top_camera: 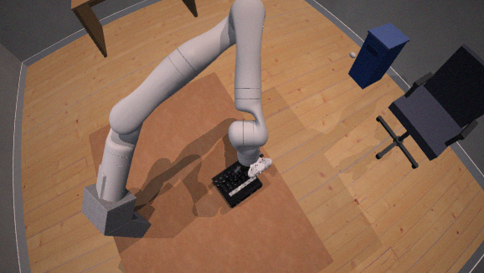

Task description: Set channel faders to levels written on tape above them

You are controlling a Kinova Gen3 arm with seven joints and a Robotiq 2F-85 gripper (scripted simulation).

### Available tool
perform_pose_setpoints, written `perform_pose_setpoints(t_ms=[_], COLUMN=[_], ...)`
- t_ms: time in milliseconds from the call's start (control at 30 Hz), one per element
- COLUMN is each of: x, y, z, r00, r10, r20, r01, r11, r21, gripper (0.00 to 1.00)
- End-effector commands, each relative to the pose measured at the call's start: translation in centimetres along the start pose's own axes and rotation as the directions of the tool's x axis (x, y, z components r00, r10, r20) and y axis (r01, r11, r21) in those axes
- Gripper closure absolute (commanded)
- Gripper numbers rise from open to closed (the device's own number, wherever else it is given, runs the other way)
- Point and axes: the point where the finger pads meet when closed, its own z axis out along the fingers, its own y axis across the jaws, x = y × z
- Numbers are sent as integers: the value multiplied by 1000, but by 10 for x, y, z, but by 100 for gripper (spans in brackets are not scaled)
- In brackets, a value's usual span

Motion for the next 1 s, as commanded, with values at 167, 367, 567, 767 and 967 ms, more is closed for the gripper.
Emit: perform_pose_setpoints(t_ms=[167,367,567,767,967], x=[13,13,13,13,13], y=[42,42,42,42,42], z=[3,3,3,3,3], r00=[1000,1000,1000,1000,1000], r10=[10,10,10,10,10], r20=[-3,-3,-3,-3,-3], r01=[-10,-10,-10,-10,-10], r11=[1000,1000,1000,1000,1000], r21=[-4,-4,-4,-4,-4], gripper=[100,100,100,100,100])
